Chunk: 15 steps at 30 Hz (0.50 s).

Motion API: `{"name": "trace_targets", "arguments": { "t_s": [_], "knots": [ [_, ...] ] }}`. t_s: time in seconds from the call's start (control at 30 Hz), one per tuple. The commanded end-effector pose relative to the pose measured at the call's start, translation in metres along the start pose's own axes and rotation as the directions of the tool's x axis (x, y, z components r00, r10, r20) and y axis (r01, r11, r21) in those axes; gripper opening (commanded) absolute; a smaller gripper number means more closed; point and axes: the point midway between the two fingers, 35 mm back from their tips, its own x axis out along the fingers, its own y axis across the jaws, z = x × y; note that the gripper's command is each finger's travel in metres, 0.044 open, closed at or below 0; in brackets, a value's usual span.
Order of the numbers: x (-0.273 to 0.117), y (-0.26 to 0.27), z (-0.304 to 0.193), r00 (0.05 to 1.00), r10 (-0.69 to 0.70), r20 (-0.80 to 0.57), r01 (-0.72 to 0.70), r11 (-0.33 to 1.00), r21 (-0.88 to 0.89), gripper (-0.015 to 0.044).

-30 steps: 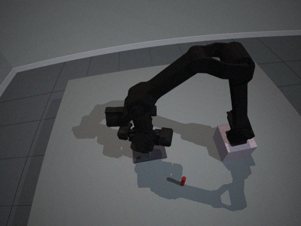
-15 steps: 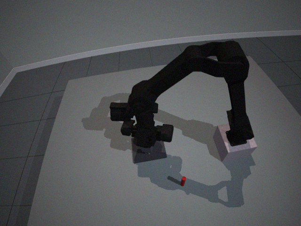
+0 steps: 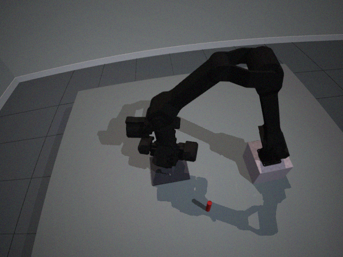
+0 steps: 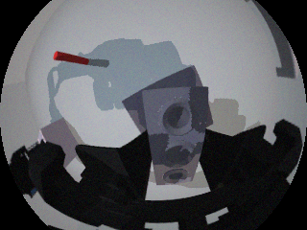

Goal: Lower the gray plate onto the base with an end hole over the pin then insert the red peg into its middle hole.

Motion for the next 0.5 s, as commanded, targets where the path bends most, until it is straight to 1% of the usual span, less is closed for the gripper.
{"name": "trace_targets", "arguments": {
  "t_s": [0.0,0.3,0.47],
  "knots": [
    [0.001,0.0,0.001,1.0,-0.001,0.002,0.001,1.0,-0.003,0.0],
    [0.017,0.0,0.001,1.0,0.0,0.002,0.0,1.0,-0.003,0.0],
    [0.018,0.0,0.001,1.0,0.0,0.002,0.0,1.0,-0.003,0.0]
  ]
}}
